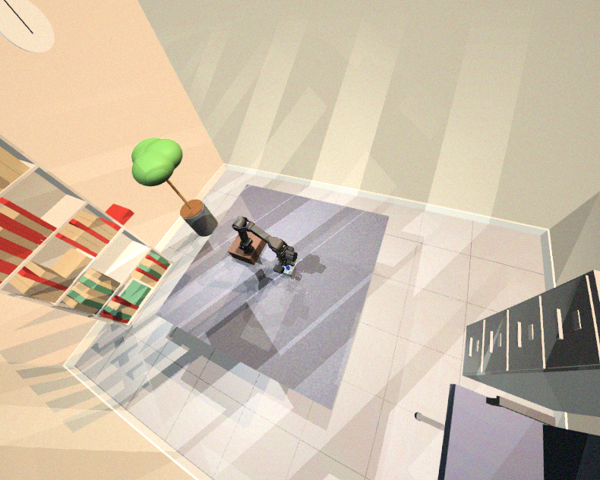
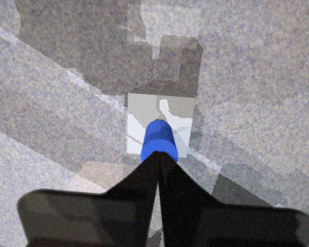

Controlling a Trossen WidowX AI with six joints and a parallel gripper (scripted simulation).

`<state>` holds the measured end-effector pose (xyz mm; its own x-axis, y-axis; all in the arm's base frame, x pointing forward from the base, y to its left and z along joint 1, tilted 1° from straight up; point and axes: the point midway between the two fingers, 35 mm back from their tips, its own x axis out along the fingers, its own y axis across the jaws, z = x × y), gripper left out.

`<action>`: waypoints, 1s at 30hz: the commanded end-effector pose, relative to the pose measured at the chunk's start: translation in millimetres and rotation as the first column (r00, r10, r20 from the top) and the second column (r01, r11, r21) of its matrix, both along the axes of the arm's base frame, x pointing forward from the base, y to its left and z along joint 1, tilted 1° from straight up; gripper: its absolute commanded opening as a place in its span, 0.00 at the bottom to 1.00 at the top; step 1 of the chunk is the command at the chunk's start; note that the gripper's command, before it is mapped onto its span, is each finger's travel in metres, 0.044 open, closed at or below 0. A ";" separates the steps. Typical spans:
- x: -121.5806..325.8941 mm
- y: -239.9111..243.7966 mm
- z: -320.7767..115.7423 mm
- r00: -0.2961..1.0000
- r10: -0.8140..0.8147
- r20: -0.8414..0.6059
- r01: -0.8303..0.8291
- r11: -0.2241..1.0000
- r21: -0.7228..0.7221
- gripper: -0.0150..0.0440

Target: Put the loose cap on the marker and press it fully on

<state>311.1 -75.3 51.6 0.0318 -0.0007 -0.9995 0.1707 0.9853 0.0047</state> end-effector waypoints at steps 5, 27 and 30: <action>1.0 -0.2 -2.3 1.000 0.000 0.003 0.000 1.000 -0.001 0.25; -1.4 -0.1 87.2 1.000 0.000 0.002 0.000 1.000 0.000 0.48; -1.4 -0.1 87.2 1.000 0.000 0.002 0.000 1.000 0.000 0.61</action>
<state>309.2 -75.3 136.5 0.0300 0.0009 -0.9996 0.1750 0.9845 0.0062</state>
